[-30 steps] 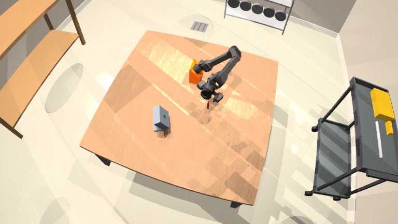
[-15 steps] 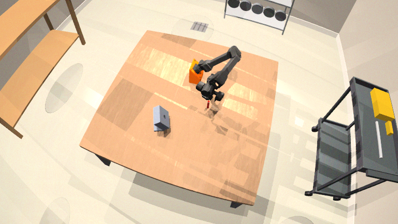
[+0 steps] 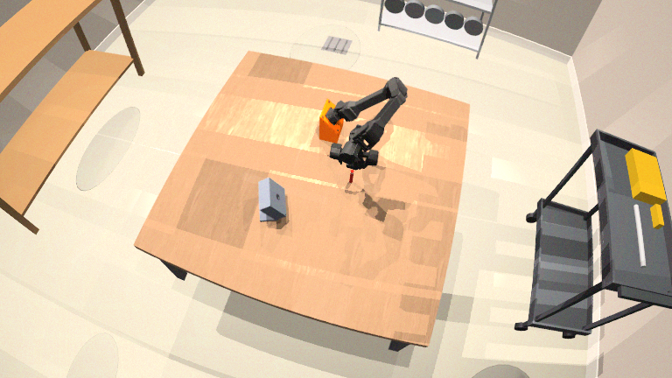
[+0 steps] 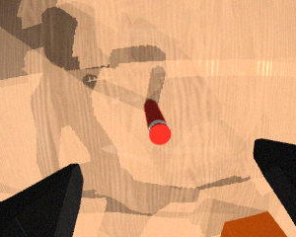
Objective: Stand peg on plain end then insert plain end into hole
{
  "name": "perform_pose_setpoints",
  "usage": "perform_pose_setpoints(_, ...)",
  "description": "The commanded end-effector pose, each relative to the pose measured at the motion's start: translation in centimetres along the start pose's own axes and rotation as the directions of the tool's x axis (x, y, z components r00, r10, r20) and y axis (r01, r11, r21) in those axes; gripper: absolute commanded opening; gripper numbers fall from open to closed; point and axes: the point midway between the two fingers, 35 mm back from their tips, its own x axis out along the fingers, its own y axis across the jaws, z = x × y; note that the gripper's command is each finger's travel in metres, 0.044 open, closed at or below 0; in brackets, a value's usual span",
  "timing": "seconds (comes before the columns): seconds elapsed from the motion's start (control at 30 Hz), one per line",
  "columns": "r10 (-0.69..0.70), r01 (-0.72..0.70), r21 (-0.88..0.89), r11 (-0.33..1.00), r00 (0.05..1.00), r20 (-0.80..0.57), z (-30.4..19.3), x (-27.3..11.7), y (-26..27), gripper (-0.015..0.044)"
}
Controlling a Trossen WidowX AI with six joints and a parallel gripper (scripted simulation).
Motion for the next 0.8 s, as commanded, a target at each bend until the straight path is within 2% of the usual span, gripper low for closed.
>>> perform_pose_setpoints(0.0,0.004,-0.004,-0.089,0.996,1.0,0.001,0.03,0.09,0.06,0.044)
perform_pose_setpoints(0.37,0.004,-0.003,-0.361,0.932,1.0,0.001,0.03,0.27,0.05,0.044)
perform_pose_setpoints(0.77,0.004,-0.003,-0.626,0.78,1.0,0.001,0.03,0.46,0.06,0.044)
